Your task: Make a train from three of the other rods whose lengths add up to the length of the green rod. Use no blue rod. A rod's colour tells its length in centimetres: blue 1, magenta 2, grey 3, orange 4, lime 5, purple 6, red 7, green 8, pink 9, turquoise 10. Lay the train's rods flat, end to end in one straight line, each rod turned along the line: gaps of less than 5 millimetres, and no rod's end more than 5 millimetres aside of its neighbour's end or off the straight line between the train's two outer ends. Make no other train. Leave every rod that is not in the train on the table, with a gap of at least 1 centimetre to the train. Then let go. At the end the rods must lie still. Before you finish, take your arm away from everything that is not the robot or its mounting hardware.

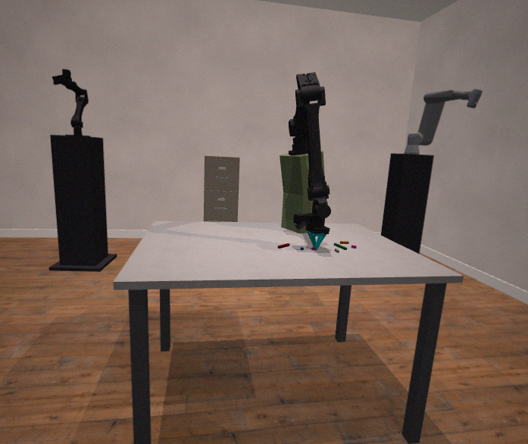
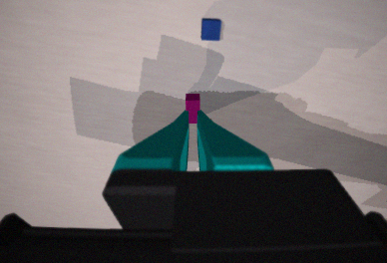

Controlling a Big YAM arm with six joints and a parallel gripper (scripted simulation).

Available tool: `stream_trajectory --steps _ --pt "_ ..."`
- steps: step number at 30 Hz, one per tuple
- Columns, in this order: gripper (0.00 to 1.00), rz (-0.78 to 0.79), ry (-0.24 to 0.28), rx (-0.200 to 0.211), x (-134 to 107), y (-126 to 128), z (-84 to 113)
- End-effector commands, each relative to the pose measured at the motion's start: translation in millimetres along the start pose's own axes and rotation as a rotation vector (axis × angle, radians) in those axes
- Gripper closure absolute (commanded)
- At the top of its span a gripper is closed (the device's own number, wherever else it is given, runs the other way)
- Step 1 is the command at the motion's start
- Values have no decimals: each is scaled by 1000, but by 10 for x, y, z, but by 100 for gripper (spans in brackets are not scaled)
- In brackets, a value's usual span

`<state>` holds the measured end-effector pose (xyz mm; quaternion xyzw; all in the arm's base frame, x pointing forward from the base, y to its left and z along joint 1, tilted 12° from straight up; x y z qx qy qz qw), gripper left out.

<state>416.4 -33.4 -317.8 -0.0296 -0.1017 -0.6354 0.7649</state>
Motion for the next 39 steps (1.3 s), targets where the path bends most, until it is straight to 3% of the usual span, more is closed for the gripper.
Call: stream_trajectory --steps 1,16,19,20,24,34,39 --pt "95 -4 -2 -5 35 -67 -83" --pt "95 -4 -2 -5 35 -70 -82" --pt "95 -1 3 -25 -2 -148 -36" --pt "95 -6 -3 5 36 26 128" --pt "95 2 -2 6 -28 37 230" --pt "95 2 -3 8 -27 36 921" --pt "95 2 -3 8 -28 34 1033"
Point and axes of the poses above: the point where the finger pads meet when closed, its own z axis back along the fingers, its own y axis across the jaws, x = y × z, the point moved 3 cm from there along z, back along the fingers, and after that the axes turned 5 degrees about -z, right-handed, at the moved point
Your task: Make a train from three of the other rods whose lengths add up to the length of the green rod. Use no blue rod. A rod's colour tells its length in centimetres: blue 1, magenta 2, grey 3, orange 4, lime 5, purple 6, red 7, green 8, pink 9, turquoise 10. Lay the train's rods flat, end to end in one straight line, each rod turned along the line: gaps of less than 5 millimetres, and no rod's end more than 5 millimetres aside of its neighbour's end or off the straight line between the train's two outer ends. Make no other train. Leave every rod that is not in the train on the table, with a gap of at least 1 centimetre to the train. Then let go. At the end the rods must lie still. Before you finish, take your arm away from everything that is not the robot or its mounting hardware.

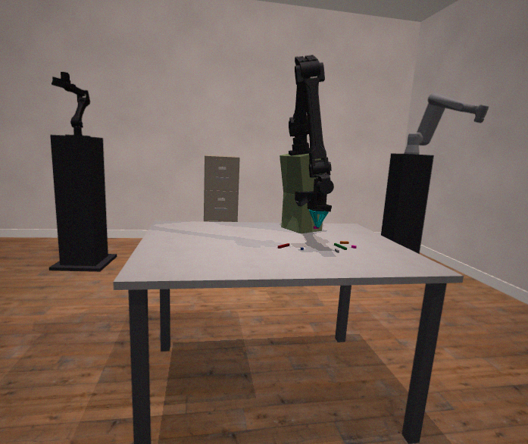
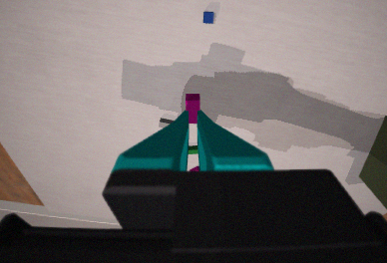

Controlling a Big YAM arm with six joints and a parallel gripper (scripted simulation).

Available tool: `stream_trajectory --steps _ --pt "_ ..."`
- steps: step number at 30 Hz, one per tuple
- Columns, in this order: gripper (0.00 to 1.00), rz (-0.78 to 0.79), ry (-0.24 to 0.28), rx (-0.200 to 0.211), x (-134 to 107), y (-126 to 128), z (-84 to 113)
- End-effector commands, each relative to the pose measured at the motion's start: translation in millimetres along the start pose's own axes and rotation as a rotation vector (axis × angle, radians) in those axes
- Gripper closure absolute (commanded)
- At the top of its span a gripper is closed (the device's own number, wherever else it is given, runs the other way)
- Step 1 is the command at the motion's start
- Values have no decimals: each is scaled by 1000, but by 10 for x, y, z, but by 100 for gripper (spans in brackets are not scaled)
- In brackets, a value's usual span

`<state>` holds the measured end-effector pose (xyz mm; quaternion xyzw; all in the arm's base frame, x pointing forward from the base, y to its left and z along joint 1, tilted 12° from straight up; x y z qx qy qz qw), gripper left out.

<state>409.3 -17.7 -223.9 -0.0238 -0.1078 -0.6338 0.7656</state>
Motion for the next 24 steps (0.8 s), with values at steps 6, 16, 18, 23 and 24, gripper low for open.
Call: stream_trajectory --steps 6,16,18,23,24 --pt "95 -2 4 -40 -57 -113 -19" --pt "95 86 3 -26 -107 -126 -15" --pt "95 123 3 -23 -118 -125 -15" --pt "95 228 4 -17 -150 -121 -14" --pt "95 297 6 -22 -176 -169 -13"
Point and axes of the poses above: the point where the finger pads meet when closed, its own z axis back along the fingers, its own y axis across the jaws, x = y × z, the point moved 3 cm from there along z, back along the fingers, and after that the axes turned 5 degrees about -z, right-handed, at the moved point
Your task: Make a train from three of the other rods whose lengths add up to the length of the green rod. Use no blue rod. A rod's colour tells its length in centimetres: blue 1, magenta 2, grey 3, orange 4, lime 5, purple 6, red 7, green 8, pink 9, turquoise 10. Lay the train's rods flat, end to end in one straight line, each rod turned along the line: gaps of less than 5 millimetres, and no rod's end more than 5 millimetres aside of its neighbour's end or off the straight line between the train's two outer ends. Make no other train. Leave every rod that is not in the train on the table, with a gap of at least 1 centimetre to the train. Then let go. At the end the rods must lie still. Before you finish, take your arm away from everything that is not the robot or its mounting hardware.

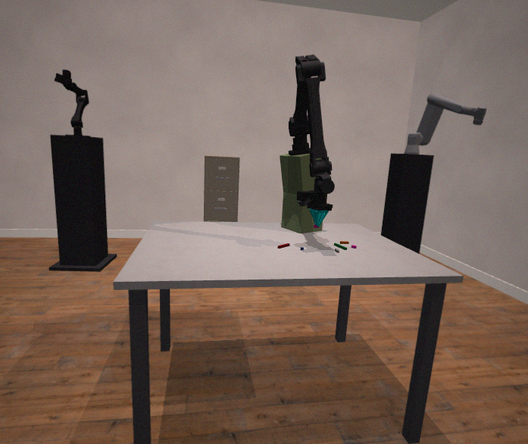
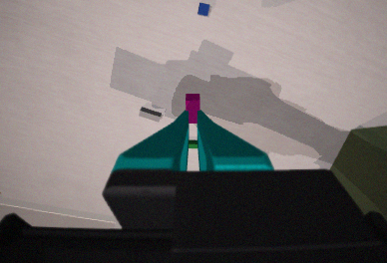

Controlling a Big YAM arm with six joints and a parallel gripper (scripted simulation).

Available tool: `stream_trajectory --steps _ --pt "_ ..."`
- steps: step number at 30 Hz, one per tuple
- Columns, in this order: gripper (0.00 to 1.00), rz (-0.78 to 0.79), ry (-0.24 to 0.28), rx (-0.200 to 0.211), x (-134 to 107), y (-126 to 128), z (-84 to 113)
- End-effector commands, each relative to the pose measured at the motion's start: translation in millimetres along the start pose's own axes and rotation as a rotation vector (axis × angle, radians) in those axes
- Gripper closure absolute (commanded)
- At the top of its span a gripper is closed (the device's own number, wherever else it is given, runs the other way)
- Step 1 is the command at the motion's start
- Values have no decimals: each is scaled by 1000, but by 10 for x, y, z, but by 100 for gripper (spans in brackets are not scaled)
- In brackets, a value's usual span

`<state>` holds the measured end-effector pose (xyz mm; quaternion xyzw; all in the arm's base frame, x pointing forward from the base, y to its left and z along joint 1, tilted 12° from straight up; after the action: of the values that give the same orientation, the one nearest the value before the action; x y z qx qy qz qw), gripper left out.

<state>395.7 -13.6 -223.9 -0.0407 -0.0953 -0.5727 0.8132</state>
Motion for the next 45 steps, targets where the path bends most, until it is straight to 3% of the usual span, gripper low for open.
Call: stream_trajectory --steps 1,7,8,13,14,19,20,27,28,33,34,45 --pt "95 139 -1 4 -119 -26 -40" --pt "95 214 -2 7 -140 -21 -40" --pt "95 298 -2 4 -173 -56 -39" --pt "95 297 -4 11 -163 -14 -39" --pt "95 387 -1 4 -205 -73 -39" --pt "95 386 -5 11 -193 -30 -39" --pt "95 480 -2 4 -236 -92 -38" --pt "95 478 -5 11 -225 -49 -39" --pt "95 574 -2 4 -268 -111 -37" --pt "95 573 -6 11 -257 -68 -38" --pt "95 669 -3 4 -299 -131 -36" --pt "95 760 -7 12 -319 -100 -36"
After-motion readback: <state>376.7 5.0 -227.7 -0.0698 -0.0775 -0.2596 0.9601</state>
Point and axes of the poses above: the point where the finger pads meet when closed, its own z axis back along the fingers, its own y axis across the jaws, x = y × z, the point moved 3 cm from there along z, back along the fingers, and after that the axes turned 5 degrees about -z, right-handed, at the moved point
